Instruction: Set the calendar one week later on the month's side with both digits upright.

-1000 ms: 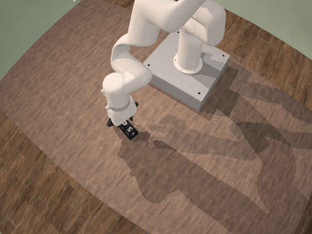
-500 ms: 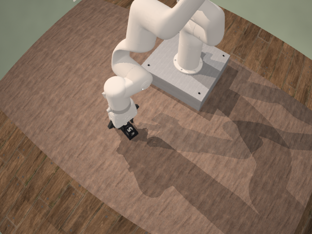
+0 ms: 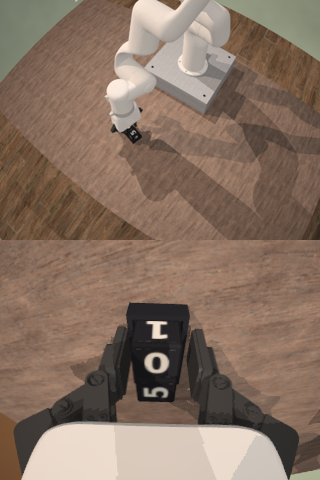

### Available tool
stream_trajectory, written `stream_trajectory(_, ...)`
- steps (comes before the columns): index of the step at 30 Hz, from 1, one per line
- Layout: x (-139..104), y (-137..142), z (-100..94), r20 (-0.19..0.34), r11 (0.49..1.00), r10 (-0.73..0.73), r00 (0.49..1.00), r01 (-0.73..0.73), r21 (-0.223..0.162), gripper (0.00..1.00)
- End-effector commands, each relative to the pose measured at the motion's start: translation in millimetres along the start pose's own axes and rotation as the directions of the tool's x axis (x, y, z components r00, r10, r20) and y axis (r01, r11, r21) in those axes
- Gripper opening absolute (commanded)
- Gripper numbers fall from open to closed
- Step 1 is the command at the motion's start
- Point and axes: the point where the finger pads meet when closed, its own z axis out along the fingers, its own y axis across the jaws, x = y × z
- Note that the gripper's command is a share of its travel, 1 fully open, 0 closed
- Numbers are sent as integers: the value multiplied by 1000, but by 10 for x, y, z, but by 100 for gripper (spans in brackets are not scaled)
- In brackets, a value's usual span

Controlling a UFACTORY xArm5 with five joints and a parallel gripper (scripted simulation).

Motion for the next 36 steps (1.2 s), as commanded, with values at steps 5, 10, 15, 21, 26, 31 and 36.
stream_trajectory(5,-1,-11,-7,0,1000,0,1000,0,3,49)
stream_trajectory(10,-1,-11,-7,0,1000,0,1000,0,3,49)
stream_trajectory(15,-1,-11,-7,0,1000,0,1000,0,3,49)
stream_trajectory(21,-1,-11,-7,0,1000,0,1000,0,3,49)
stream_trajectory(26,-1,-11,-7,0,1000,0,1000,0,3,49)
stream_trajectory(31,-1,-11,-7,0,1000,0,1000,0,3,29)
stream_trajectory(36,-1,-11,-7,0,1000,0,1000,0,3,29)
